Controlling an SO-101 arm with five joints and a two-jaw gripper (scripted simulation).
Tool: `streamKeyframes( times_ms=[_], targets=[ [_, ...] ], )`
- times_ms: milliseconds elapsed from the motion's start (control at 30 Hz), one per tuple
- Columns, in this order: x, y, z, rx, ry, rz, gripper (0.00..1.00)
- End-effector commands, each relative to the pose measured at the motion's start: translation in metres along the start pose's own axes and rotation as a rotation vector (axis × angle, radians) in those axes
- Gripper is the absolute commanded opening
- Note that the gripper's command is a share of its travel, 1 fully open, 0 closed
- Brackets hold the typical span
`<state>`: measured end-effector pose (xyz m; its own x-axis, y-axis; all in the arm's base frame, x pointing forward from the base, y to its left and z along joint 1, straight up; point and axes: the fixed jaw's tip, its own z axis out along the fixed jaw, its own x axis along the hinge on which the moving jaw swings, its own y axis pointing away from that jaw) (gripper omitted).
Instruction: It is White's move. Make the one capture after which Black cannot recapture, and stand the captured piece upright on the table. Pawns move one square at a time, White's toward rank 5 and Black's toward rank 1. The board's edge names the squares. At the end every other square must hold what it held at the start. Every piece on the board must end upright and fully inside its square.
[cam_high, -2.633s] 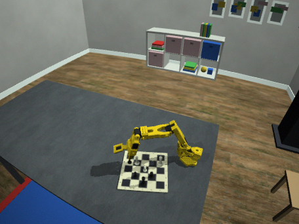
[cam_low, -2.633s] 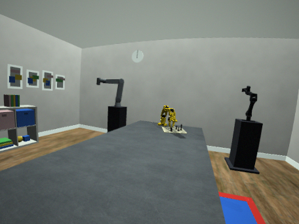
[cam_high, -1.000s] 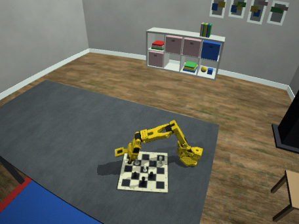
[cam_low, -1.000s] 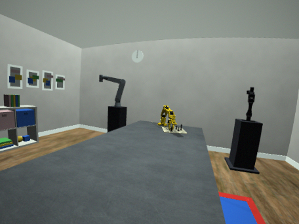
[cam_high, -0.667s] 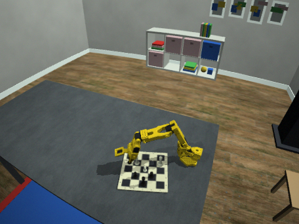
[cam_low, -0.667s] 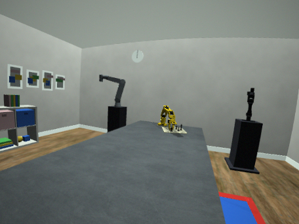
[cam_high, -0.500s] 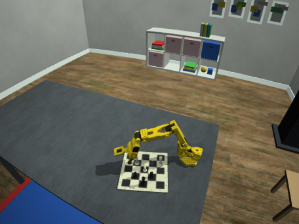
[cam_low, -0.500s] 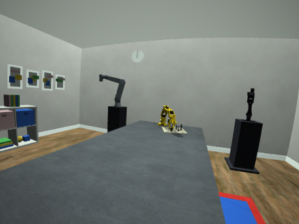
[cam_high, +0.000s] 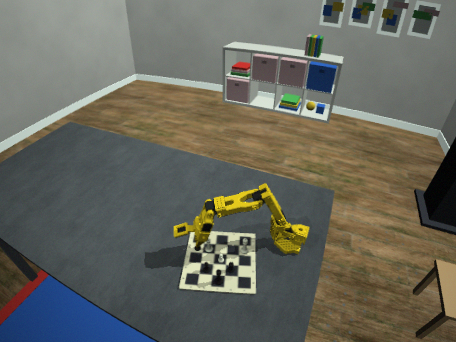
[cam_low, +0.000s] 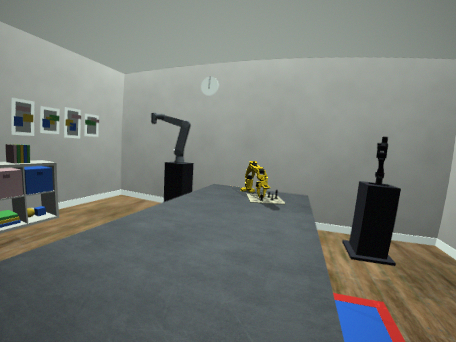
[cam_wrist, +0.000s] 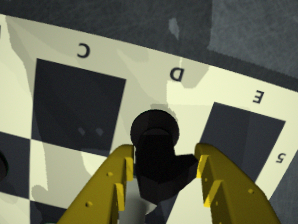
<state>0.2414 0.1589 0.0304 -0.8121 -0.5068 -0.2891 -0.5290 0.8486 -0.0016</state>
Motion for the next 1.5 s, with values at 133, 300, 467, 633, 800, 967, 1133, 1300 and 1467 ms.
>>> streamKeyframes(
  times_ms=[133,300,467,633,800,967,1133,1300,1467],
  targets=[
    [-0.001,-0.0043,-0.0015,0.003,-0.001,0.014,0.13],
    [-0.0006,-0.0044,-0.0009,0.004,-0.001,0.015,0.13],
    [0.0008,-0.0047,0.0012,0.004,-0.001,0.016,0.13],
    [0.0016,-0.0049,0.0024,0.004,-0.001,0.016,0.13],
    [0.0021,-0.0049,0.0029,0.004,-0.001,0.016,0.13],
    [0.0038,-0.0049,0.0045,0.004,-0.001,0.016,0.13],
    [0.0048,-0.0048,0.0054,0.004,-0.001,0.016,0.13],
    [0.0048,-0.0048,0.0054,0.004,-0.001,0.016,0.13],
    [0.0048,-0.0048,0.0054,0.004,-0.001,0.016,0.12]
  ],
)
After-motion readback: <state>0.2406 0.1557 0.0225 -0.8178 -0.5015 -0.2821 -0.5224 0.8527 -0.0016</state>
